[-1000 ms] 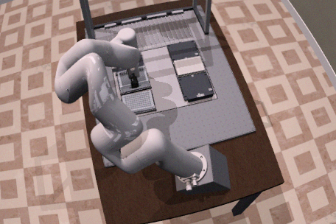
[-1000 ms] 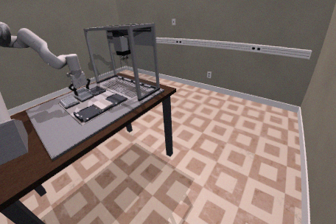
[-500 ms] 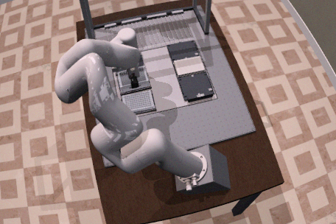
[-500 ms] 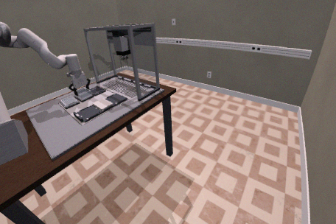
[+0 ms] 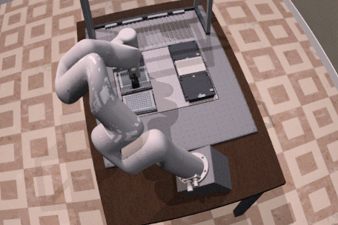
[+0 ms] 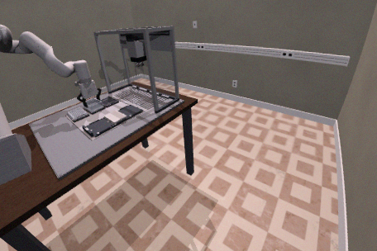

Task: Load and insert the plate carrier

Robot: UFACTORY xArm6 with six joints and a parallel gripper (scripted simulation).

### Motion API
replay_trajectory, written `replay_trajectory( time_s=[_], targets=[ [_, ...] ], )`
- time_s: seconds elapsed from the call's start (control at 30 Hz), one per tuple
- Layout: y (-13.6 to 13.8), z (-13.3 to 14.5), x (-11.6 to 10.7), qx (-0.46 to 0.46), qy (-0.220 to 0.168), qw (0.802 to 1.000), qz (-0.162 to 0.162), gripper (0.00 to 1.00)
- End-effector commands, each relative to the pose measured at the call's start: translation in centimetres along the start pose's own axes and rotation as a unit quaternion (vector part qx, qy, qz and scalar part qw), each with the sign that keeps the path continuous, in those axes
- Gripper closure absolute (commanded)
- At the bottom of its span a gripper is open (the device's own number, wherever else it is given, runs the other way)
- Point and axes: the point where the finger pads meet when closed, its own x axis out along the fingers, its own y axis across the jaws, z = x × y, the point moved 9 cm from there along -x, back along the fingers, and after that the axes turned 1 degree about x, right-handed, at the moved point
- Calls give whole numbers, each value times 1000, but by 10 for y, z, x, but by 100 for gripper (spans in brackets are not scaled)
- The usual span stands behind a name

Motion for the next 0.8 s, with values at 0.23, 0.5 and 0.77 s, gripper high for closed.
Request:
replay_trajectory(
  time_s=[0.23, 0.5, 0.77],
  targets=[
    [1, 0, -7, 0, 0, 1000, 2, 100],
    [1, 0, -12, 0, 0, 1000, 2, 100],
    [1, 0, -16, 0, 0, 1000, 2, 100]
  ],
)
